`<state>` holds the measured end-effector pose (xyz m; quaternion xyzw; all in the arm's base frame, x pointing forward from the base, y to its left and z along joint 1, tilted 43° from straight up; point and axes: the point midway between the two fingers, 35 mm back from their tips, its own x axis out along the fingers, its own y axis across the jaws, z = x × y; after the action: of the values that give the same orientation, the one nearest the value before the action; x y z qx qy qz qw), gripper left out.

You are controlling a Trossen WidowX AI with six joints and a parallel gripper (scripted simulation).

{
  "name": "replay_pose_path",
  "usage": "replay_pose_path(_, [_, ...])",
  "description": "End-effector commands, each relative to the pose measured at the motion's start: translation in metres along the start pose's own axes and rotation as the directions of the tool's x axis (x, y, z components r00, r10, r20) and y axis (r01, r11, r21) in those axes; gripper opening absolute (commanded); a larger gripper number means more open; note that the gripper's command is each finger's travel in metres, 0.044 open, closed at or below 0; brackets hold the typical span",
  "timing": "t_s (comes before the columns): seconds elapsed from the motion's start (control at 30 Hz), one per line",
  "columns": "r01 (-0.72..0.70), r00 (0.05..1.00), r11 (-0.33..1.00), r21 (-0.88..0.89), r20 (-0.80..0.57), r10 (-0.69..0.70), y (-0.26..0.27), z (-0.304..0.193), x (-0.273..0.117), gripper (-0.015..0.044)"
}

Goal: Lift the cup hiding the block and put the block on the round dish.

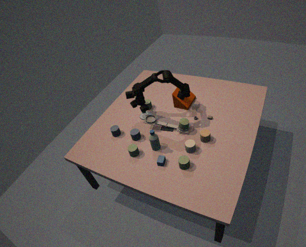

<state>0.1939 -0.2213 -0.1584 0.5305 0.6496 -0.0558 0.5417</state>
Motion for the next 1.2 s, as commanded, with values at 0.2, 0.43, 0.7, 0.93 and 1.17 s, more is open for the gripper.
replay_pose_path(0.2, [-0.008,1.0,1.0,0.006,-0.01,0.008,0.001,-0.003,0.021,0.0])
replay_pose_path(0.43, [-0.008,1.0,1.0,0.006,-0.01,0.008,0.001,-0.003,0.032,0.0])
replay_pose_path(0.7, [-0.003,1.0,1.0,0.002,-0.011,0.003,0.001,-0.003,0.034,0.0105])
replay_pose_path(0.93, [-0.003,1.0,1.0,0.002,-0.011,0.003,0.001,-0.003,0.034,0.0289])
replay_pose_path(1.17, [-0.013,1.0,1.0,-0.024,0.024,0.013,0.001,0.003,0.024,0.044])
